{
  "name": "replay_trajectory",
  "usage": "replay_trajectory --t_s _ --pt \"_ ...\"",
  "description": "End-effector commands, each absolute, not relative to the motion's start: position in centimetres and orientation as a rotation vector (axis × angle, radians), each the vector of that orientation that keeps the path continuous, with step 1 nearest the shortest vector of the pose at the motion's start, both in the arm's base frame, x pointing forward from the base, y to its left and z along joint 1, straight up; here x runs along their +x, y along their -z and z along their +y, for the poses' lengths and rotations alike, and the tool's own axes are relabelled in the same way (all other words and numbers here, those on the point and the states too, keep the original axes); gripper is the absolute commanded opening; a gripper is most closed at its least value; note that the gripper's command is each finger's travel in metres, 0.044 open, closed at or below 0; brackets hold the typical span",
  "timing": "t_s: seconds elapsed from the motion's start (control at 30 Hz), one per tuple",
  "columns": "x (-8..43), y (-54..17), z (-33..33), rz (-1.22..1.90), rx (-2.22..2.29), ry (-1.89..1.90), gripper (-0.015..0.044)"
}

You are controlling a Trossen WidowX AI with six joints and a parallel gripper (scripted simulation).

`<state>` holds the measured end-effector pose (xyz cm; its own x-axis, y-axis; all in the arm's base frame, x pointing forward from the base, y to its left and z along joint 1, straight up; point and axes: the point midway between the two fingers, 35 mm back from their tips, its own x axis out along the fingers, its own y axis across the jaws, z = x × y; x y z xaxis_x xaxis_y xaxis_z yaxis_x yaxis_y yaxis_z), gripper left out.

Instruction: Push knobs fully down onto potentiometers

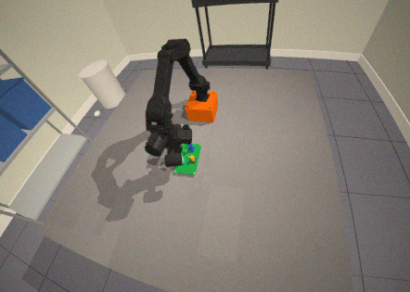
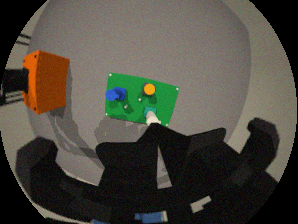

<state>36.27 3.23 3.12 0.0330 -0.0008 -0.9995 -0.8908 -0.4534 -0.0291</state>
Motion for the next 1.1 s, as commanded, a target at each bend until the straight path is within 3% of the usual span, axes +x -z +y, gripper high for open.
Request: replay_trajectory --t_s 0.0,1.07 --pt "36.18 -2.51 3.25 0.928 -1.566 -1.523 0.0" --pt "36.19 -1.98 3.25 0.928 -1.566 -1.523 0.0"
